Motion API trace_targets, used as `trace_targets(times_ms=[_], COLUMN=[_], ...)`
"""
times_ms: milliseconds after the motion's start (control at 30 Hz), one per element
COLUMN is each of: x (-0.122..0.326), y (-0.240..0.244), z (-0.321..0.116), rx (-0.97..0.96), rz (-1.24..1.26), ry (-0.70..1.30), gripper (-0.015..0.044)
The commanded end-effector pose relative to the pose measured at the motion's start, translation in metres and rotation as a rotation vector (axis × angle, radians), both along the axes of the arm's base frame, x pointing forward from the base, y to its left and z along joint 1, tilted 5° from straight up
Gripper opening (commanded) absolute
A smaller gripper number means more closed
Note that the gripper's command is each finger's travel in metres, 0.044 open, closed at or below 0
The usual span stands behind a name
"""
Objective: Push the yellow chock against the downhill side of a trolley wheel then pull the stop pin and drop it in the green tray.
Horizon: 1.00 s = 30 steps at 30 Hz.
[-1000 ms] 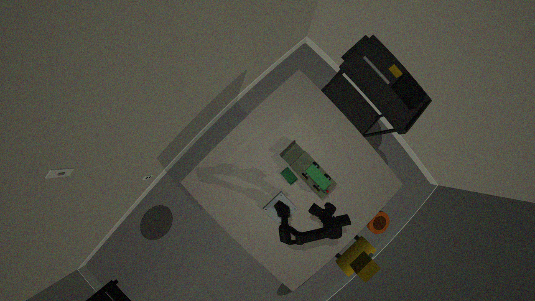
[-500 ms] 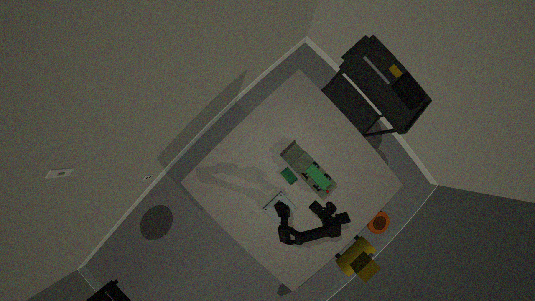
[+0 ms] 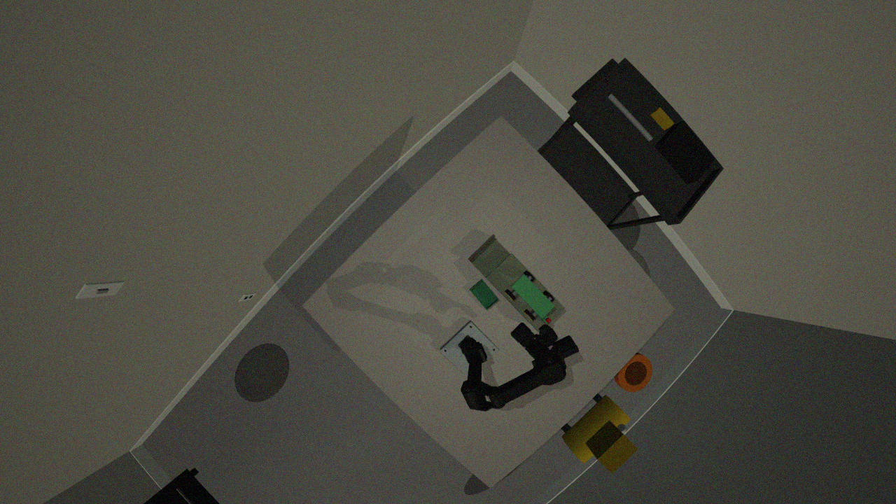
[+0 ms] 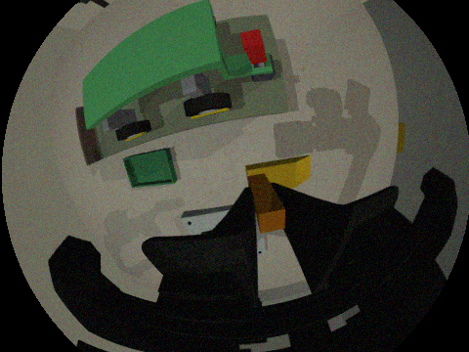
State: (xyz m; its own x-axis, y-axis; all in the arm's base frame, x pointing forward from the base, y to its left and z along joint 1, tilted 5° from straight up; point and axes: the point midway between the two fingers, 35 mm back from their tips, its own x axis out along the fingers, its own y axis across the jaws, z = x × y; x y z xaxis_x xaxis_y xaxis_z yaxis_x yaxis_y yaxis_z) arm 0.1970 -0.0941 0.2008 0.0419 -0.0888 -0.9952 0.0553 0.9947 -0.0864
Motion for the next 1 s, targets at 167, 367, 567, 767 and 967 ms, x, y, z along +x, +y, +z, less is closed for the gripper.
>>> trace_targets(times_ms=[167, 367, 567, 767, 967], x=[0.008, 0.014, 0.019, 0.024, 0.029], y=[0.029, 0.050, 0.070, 0.091, 0.112], z=[-0.004, -0.007, -0.009, -0.012, -0.015], rx=[0.001, 0.003, 0.005, 0.007, 0.010], rz=[-0.003, -0.003, -0.003, -0.003, -0.003], ry=[0.004, 0.004, 0.004, 0.003, 0.003], gripper=[0.0000, 0.0000, 0.0000, 0.0000, 0.0000])
